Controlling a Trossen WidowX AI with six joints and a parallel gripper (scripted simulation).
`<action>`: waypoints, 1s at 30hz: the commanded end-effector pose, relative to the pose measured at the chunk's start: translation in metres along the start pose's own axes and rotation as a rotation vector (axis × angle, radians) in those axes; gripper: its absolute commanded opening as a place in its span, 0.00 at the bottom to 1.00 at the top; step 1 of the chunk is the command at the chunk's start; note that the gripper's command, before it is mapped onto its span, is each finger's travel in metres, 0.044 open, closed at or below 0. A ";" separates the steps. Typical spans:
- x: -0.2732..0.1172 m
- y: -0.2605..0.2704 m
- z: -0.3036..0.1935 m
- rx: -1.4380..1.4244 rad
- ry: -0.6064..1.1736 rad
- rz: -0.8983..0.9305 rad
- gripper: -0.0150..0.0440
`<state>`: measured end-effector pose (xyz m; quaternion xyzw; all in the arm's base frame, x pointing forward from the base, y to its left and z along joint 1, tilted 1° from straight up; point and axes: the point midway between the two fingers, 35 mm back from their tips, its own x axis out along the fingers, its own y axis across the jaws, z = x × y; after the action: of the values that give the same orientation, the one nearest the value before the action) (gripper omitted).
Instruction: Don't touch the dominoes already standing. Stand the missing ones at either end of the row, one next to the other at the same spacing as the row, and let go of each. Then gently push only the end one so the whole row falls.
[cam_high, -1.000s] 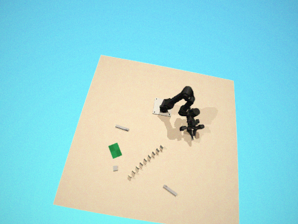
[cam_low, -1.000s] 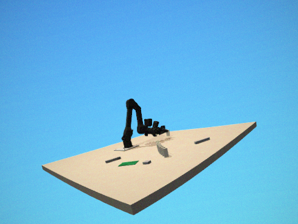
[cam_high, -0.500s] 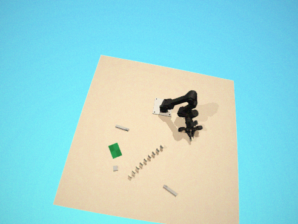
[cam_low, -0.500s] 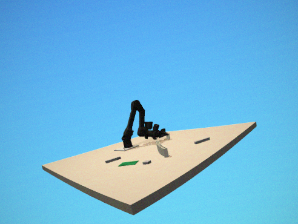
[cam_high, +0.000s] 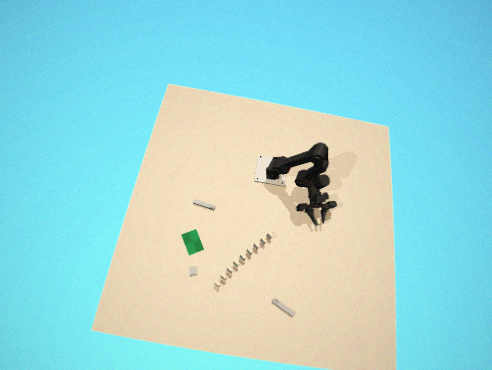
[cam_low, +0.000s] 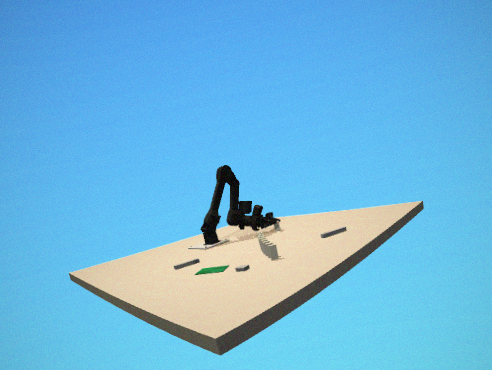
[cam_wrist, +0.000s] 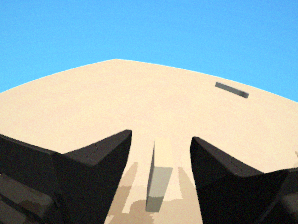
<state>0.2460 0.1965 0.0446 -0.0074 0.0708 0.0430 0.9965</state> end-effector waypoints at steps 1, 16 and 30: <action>0.000 0.000 0.000 0.007 0.000 0.003 0.75; -0.006 0.000 0.047 0.002 -0.001 0.000 1.00; 0.026 0.037 0.052 0.133 0.127 0.048 1.00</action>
<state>0.2660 0.2256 0.0921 0.0322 0.1139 0.0579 0.9913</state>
